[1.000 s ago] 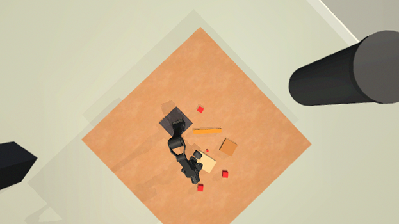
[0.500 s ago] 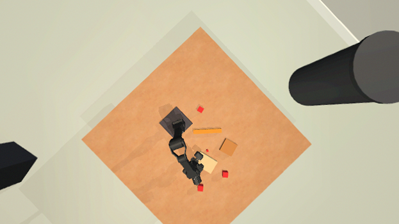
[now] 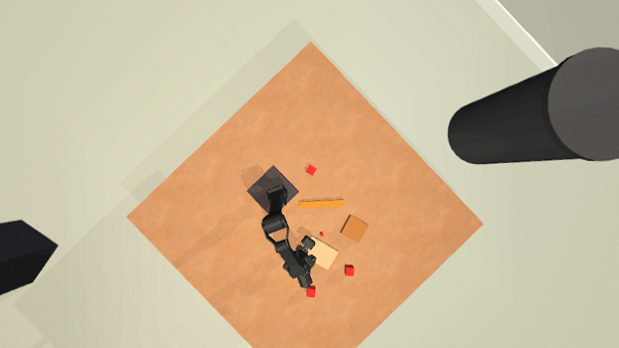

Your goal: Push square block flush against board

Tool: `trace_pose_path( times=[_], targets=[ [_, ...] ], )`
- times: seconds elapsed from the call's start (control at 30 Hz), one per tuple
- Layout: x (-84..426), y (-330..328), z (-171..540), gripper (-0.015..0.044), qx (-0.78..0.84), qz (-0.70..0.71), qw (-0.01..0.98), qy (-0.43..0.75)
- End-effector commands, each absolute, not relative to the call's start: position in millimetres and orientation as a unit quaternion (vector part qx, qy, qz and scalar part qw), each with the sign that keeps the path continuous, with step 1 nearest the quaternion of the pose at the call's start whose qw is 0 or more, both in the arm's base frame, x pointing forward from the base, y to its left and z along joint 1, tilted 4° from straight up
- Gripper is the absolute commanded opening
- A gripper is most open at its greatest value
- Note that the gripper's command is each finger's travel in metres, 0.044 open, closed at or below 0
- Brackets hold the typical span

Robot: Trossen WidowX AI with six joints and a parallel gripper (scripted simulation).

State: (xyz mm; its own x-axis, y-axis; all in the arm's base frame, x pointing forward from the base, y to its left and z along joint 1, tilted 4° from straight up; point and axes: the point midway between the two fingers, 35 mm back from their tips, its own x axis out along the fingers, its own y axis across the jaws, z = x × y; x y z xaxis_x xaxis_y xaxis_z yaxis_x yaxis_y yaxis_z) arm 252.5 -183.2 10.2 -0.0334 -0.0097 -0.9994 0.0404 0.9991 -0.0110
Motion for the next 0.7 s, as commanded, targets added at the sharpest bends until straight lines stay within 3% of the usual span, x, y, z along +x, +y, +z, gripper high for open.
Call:
trace_pose_path(
  times=[0.0, 0.67],
  targets=[
    [244, -181, 8, 0.0000, 0.013, -0.015, 0.693, 0.721],
    [211, -180, 7, 0.0000, 0.013, -0.015, 0.692, 0.721]
  ],
)
